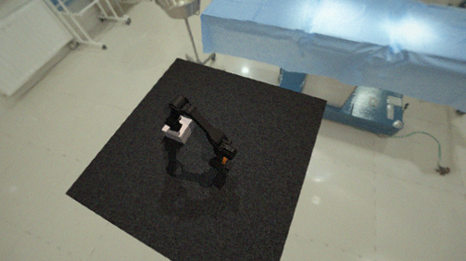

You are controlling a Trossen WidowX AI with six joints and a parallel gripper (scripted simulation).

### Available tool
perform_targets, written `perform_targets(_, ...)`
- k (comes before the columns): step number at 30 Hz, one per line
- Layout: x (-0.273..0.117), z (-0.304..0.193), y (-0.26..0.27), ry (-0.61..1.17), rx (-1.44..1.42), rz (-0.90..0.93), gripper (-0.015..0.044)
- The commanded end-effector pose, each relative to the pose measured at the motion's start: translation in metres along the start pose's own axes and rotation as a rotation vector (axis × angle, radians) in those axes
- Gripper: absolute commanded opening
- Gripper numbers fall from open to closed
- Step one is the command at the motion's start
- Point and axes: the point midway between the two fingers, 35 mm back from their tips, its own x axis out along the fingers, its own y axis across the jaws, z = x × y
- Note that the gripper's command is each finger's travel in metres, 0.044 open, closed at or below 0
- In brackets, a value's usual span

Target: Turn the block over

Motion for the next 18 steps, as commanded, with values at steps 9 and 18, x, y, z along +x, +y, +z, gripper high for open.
perform_targets(9, 0.0029, 0.004, -0.0009, -0.17, 0.005, 0.004, 0.0)
perform_targets(18, 0.0054, 0.0033, -0.0011, -0.31, 0.006, 0.004, 0.0)
